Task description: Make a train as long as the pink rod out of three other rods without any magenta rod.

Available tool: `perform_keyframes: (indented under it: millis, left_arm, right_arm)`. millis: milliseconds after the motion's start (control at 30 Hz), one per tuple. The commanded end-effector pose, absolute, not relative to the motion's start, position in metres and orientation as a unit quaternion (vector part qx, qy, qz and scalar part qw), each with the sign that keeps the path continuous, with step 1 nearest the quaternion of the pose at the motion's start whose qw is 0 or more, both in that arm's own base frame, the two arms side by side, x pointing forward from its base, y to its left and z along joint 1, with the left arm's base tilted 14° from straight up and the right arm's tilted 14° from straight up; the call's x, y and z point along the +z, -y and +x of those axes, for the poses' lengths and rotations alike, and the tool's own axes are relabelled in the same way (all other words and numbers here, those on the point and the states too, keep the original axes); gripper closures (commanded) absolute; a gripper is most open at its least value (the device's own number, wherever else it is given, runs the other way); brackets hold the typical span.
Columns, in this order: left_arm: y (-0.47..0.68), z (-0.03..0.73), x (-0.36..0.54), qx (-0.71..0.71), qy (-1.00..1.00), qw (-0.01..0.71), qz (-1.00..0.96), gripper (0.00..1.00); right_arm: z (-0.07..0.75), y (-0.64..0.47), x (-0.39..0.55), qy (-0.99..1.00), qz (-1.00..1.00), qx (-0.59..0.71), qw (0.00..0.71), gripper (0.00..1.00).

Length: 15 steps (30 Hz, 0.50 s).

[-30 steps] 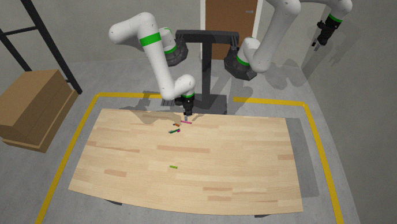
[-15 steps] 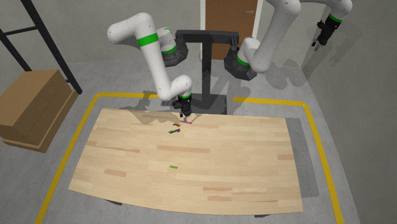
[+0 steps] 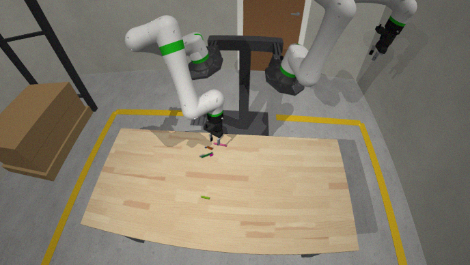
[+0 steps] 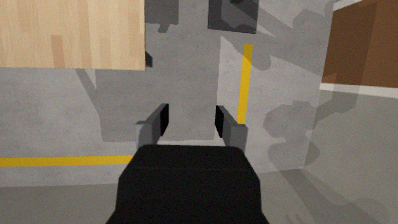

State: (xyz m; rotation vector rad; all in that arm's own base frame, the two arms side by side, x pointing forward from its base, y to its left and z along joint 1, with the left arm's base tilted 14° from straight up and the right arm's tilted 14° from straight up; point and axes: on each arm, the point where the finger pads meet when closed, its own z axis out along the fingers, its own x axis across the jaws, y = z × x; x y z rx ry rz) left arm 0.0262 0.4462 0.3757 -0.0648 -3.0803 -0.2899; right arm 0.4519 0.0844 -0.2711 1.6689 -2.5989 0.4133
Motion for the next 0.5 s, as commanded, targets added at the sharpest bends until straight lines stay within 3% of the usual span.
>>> perform_keyframes:
  millis: [0, 467]
  left_arm:
    - [-0.4462, 0.0263, 0.3767, -0.095, 0.995, 0.023, -0.021, 0.00]
    - [-0.4462, 0.0263, 0.3767, -0.095, 0.995, 0.023, -0.021, 0.00]
  right_arm:
    - [0.4557, -0.0806, -0.2708, 0.789, 0.603, 0.117, 0.027, 0.00]
    - [0.4595, -0.0711, -0.2715, 0.658, 0.744, 0.110, 0.049, 0.00]
